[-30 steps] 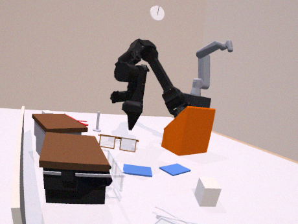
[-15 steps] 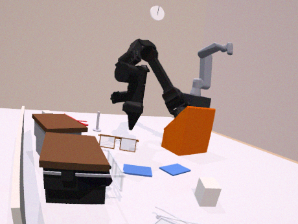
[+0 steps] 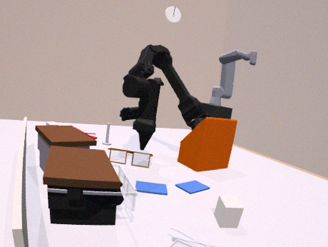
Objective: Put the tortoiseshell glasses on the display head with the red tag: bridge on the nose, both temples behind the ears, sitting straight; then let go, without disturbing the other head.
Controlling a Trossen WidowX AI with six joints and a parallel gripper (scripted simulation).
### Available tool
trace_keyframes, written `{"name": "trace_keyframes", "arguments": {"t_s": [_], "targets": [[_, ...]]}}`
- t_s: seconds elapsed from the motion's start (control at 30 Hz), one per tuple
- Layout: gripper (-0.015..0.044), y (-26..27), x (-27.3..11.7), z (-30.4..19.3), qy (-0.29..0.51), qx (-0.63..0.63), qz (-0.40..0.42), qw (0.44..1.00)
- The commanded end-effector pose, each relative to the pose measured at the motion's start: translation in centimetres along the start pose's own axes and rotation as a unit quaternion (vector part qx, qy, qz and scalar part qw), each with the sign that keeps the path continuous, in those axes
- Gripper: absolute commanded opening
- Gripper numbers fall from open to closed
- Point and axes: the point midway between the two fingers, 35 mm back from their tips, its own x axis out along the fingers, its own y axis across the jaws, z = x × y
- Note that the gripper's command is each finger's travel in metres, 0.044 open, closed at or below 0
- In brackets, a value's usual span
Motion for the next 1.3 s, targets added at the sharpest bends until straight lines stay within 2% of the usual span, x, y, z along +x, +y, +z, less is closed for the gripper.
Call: {"name": "trace_keyframes", "arguments": {"t_s": [0.0, 0.6, 1.1, 1.27], "targets": [[0.012, 0.0, 0.9, -0.1, -0.001, -0.005, -0.003, 1.0], [0.012, 0.0, 3.8, -0.1, -0.002, -0.004, -0.005, 1.0], [0.012, -0.5, 3.9, -0.1, -0.002, -0.004, -0.005, 1.0], [0.0087, -0.2, 3.9, -0.1, 0.001, -0.002, -0.004, 1.0]]}}
